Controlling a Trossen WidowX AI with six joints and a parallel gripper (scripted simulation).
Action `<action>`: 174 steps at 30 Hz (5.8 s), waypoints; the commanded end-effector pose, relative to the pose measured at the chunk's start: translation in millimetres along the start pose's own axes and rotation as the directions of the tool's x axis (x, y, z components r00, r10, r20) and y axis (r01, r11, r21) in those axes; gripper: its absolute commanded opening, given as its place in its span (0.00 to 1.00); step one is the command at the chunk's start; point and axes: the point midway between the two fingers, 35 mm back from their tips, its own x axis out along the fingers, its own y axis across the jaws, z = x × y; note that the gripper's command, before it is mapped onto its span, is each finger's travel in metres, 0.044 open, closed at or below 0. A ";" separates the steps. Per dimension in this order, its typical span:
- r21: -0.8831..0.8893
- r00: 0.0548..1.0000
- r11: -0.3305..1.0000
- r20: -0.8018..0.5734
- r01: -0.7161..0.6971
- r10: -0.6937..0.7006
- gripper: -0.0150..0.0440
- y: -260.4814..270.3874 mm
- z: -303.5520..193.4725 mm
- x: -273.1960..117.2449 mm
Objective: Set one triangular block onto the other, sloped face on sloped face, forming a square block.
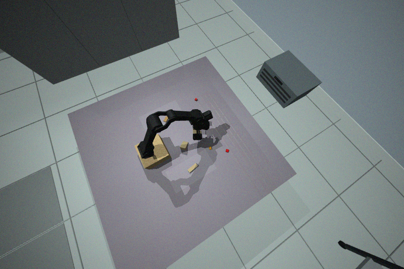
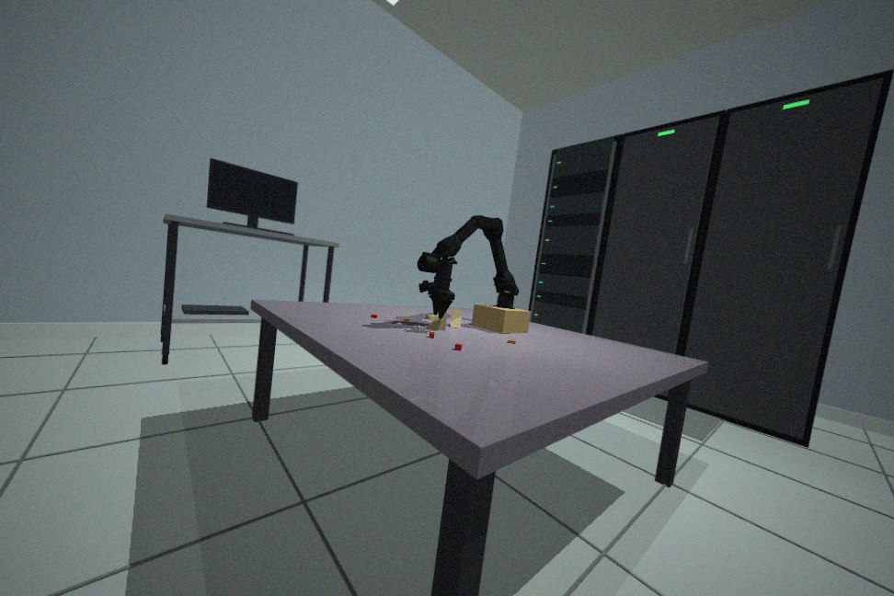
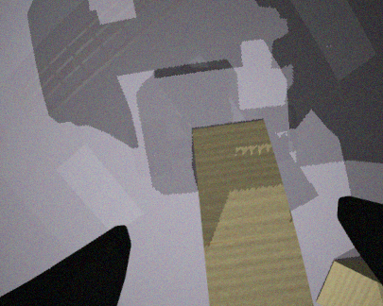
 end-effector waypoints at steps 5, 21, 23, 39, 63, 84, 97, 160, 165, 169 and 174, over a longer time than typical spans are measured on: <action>-0.004 1.000 1.000 -0.017 0.014 -0.014 1.00 -4.5 -6.6 19.5; -0.004 1.000 1.000 -0.017 0.014 -0.014 1.00 -7.7 -12.1 42.0; -0.004 1.000 1.000 -0.017 0.014 -0.014 1.00 -7.7 -12.1 42.0; -0.004 1.000 1.000 -0.017 0.014 -0.014 0.51 -7.7 -12.1 42.0; 0.000 1.000 1.000 -0.012 0.008 -0.008 0.25 -5.8 -9.5 9.5; 0.000 1.000 1.000 -0.012 0.008 -0.008 0.25 -5.8 -9.5 9.5; 0.000 1.000 1.000 -0.012 0.008 -0.008 0.25 -5.8 -9.5 9.5; -0.832 1.000 0.555 -0.021 -0.011 -0.013 0.25 -6.3 -11.6 12.3; -0.900 1.000 0.435 -0.022 -0.013 -0.014 0.25 -6.2 -11.6 12.3; -0.941 1.000 0.338 -0.022 -0.016 -0.014 0.25 -6.2 -11.7 12.3; -0.973 1.000 0.230 -0.022 -0.018 -0.015 0.25 -6.2 -11.7 12.3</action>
